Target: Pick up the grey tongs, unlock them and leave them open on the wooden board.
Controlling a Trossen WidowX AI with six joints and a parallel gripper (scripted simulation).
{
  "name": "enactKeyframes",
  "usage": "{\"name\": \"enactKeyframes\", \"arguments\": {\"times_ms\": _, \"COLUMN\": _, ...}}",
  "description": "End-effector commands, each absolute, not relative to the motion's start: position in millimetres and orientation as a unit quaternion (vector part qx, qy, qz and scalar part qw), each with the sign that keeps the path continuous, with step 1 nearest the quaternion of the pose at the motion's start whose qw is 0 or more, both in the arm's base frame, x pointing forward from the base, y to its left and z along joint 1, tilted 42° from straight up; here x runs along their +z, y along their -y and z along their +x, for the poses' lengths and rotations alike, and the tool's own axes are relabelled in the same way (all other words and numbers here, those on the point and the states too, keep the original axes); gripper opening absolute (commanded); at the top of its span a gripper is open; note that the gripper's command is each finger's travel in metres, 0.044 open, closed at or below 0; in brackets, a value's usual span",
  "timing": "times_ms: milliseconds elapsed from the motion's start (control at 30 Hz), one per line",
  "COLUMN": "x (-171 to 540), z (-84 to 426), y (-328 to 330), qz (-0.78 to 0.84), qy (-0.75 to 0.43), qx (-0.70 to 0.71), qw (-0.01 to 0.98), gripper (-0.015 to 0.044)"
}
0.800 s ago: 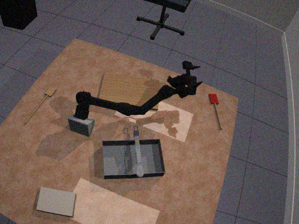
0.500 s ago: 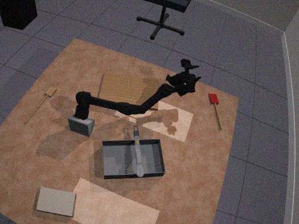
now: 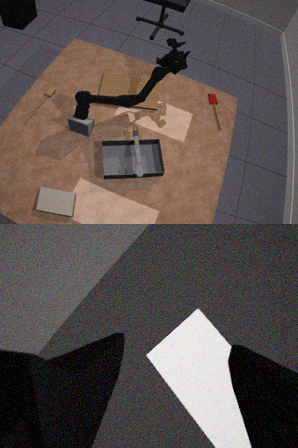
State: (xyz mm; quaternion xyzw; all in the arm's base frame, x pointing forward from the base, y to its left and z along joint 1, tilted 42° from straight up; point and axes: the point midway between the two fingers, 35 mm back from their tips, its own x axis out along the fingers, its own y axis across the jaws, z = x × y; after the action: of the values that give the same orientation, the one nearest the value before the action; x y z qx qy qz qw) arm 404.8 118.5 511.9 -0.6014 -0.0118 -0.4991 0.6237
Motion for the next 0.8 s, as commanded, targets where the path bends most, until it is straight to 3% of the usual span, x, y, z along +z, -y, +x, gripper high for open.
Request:
{"name": "enactKeyframes", "arguments": {"times_ms": 0, "x": 537, "z": 374, "y": -112, "qz": -0.585, "qy": 0.028, "qx": -0.516, "qw": 0.625, "gripper": 0.0260}}
{"name": "enactKeyframes", "arguments": {"times_ms": 767, "x": 596, "z": 271, "y": -86, "qz": -0.523, "qy": 0.067, "qx": -0.551, "qw": 0.647, "gripper": 0.0260}}
